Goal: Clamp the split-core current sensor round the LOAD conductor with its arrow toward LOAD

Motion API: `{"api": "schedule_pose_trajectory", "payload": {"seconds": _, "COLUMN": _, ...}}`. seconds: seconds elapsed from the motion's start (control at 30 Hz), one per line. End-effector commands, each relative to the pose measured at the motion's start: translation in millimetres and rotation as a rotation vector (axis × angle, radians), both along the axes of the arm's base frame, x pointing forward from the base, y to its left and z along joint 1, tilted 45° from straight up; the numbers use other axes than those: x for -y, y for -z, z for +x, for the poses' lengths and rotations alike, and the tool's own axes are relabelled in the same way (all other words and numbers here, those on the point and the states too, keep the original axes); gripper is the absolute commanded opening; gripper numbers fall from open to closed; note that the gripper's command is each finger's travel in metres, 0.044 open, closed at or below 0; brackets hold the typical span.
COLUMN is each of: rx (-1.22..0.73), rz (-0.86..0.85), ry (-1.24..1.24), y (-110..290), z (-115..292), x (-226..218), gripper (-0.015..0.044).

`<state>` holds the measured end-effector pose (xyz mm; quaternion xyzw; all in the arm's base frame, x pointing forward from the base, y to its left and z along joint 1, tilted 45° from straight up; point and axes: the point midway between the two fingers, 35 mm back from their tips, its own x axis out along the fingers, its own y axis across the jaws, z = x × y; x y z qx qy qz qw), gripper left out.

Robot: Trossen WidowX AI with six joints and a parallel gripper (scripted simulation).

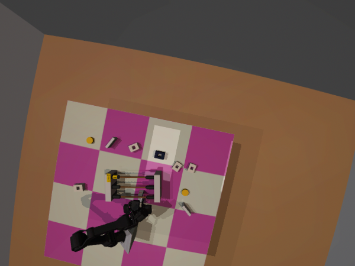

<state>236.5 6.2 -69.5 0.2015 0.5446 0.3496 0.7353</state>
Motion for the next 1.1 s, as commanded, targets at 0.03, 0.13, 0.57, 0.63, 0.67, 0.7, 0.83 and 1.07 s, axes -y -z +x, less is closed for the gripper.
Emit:
{"api": "schedule_pose_trajectory", "payload": {"seconds": 0.03, "rx": 0.004, "rz": 0.003, "ry": 0.002, "y": -1, "z": -2, "x": 2, "gripper": 0.0}}
{"api": "schedule_pose_trajectory", "payload": {"seconds": 0.13, "rx": 0.003, "rz": 0.001, "ry": 0.002, "y": 1, "z": -10, "x": 5, "gripper": 0.0}}
{"api": "schedule_pose_trajectory", "payload": {"seconds": 0.57, "rx": 0.002, "rz": 0.002, "ry": 0.001, "y": 6, "z": -42, "x": 12, "gripper": 0.0}}
{"api": "schedule_pose_trajectory", "payload": {"seconds": 0.63, "rx": 0.002, "rz": 0.002, "ry": 0.001, "y": 8, "z": -42, "x": 11, "gripper": 0.0}}
{"api": "schedule_pose_trajectory", "payload": {"seconds": 0.67, "rx": 0.003, "rz": 0.004, "ry": 0.004, "y": 6, "z": -40, "x": 12, "gripper": 0.0026}}
{"api": "schedule_pose_trajectory", "payload": {"seconds": 0.7, "rx": 0.003, "rz": 0.004, "ry": 0.004, "y": 6, "z": -40, "x": 12, "gripper": 0.0053}}
{"api": "schedule_pose_trajectory", "payload": {"seconds": 0.83, "rx": 0.003, "rz": 0.004, "ry": 0.004, "y": 6, "z": -40, "x": 12, "gripper": 0.0157}}
{"api": "schedule_pose_trajectory", "payload": {"seconds": 1.07, "rx": 0.003, "rz": 0.004, "ry": 0.004, "y": 6, "z": -40, "x": 12, "gripper": 0.0292}}
